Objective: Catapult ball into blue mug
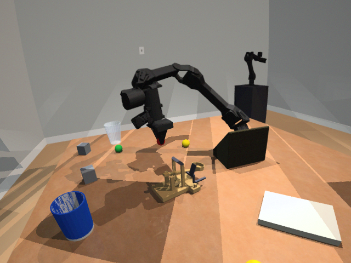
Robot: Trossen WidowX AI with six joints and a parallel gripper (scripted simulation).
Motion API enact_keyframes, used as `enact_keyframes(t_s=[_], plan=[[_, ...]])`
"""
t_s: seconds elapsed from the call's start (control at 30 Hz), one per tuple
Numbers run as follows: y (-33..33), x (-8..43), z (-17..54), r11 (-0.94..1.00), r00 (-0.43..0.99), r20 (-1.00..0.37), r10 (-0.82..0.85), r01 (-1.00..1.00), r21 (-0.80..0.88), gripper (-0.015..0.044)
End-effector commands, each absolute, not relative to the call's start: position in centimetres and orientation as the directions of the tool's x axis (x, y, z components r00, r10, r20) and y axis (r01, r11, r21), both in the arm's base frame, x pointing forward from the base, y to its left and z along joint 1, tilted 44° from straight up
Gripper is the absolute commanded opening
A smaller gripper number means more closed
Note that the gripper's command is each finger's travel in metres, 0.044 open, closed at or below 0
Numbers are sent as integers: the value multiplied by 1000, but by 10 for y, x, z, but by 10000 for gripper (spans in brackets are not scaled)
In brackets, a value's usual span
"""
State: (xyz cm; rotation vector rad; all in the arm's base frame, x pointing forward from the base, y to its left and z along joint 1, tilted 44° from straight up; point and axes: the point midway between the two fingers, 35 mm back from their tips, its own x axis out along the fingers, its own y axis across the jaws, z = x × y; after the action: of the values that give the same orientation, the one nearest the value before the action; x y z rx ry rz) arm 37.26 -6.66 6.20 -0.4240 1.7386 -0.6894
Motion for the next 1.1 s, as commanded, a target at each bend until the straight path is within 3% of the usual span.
enact_keyframes(t_s=[0.0, 0.37, 1.07], plan=[[-39, 349, 25, 769, -356, -722, -593, 14, -639, 0], [16, 285, -31, 752, -505, -619, -601, -94, -653, 0], [4, 281, -45, 751, -507, -617, -602, -96, -654, 0]])
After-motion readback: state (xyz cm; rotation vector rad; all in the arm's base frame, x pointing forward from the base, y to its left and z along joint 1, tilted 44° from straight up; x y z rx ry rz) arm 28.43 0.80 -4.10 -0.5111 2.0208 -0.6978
